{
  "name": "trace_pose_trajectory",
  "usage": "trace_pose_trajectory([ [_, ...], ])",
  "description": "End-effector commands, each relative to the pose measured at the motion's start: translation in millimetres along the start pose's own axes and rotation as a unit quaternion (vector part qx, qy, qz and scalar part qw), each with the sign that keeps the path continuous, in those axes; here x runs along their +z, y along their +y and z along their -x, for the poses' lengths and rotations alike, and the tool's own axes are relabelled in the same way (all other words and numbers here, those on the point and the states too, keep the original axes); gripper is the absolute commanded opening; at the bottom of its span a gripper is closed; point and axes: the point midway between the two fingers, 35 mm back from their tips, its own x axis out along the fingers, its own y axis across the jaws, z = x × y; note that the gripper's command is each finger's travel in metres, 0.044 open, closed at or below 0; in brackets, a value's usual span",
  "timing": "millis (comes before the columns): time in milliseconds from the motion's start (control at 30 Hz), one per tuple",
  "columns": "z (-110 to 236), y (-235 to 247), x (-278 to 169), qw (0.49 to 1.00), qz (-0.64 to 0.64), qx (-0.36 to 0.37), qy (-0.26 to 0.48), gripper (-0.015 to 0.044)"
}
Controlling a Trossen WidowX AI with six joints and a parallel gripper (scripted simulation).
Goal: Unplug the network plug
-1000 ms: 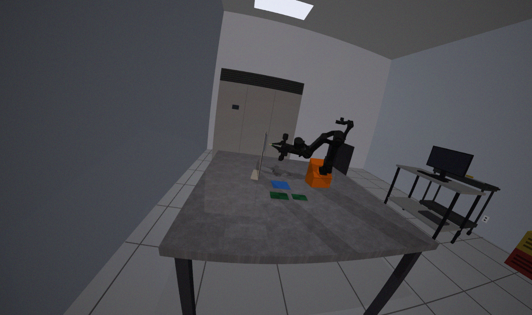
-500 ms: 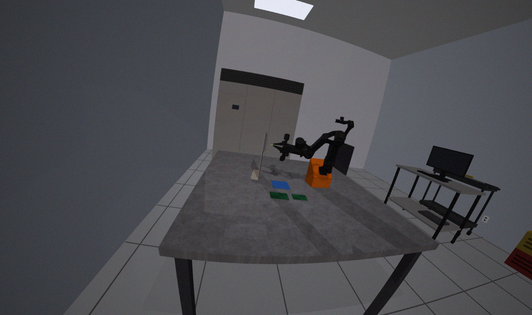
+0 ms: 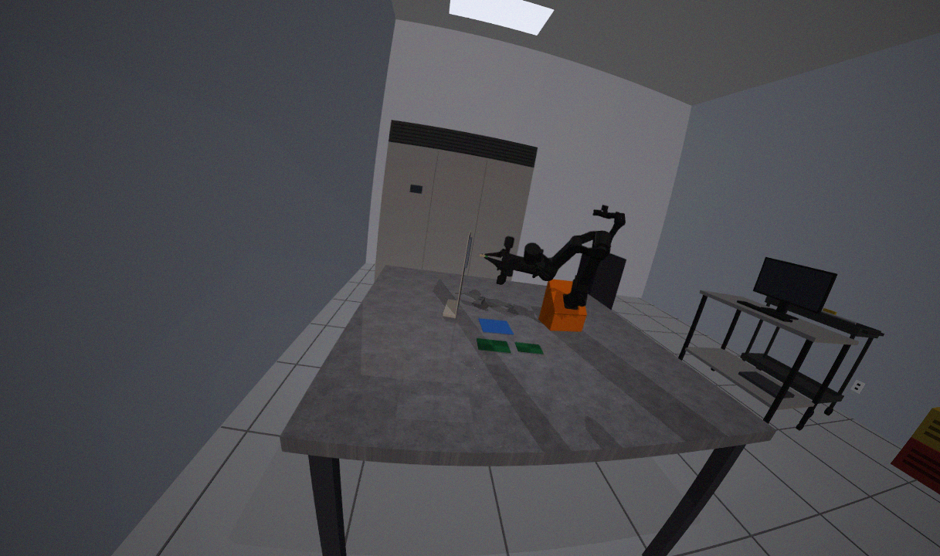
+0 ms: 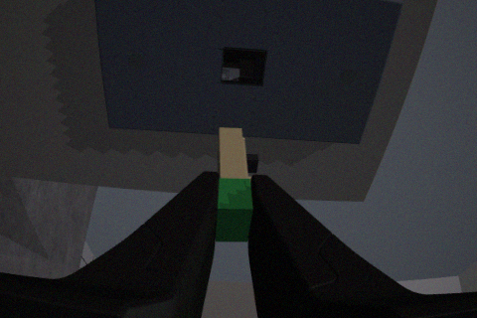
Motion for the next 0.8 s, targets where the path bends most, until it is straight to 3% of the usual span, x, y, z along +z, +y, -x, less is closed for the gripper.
trace_pose_trajectory([
  [0,3,1,-1,1.0,0.002,0.002,-0.002,0.0],
  [767,13,-21,-4,1.0,0.001,0.002,0.0,0.0],
])
